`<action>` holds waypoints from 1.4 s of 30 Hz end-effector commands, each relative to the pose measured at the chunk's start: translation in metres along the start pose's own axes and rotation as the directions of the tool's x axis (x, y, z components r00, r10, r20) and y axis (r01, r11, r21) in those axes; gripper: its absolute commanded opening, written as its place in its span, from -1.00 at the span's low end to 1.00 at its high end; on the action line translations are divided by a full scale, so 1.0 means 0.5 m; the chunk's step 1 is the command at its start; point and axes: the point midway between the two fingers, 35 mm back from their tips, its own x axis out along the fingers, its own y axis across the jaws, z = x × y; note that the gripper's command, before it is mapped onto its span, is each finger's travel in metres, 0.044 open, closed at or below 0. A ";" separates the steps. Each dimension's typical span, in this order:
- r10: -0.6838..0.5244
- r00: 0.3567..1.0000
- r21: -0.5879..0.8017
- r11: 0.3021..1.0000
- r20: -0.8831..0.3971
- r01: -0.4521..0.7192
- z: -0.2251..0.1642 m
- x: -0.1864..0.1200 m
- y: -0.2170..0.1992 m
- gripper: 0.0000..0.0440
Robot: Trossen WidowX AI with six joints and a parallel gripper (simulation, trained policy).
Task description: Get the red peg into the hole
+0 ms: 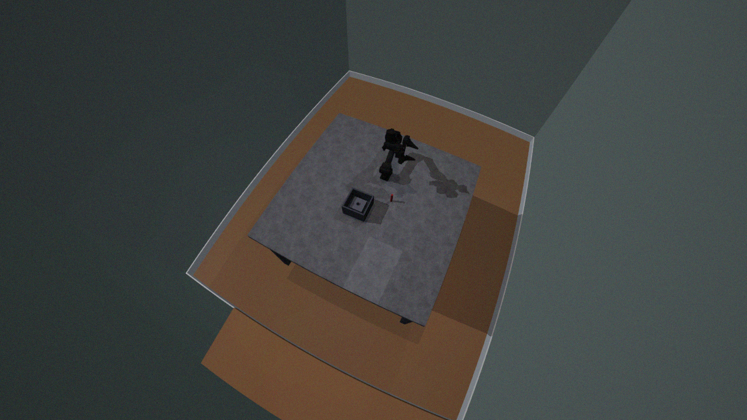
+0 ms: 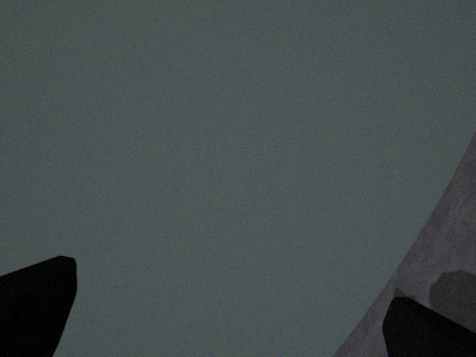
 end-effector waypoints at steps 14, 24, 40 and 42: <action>-0.163 0.910 0.212 0.974 0.382 0.085 0.169 -0.021 -0.067 1.00; -0.404 0.800 0.483 0.860 0.444 0.166 0.237 -0.038 -0.185 1.00; -0.784 0.564 0.818 0.489 0.259 0.303 0.242 -0.064 -0.380 1.00; -0.821 0.527 0.845 0.431 0.220 0.318 0.237 -0.068 -0.403 1.00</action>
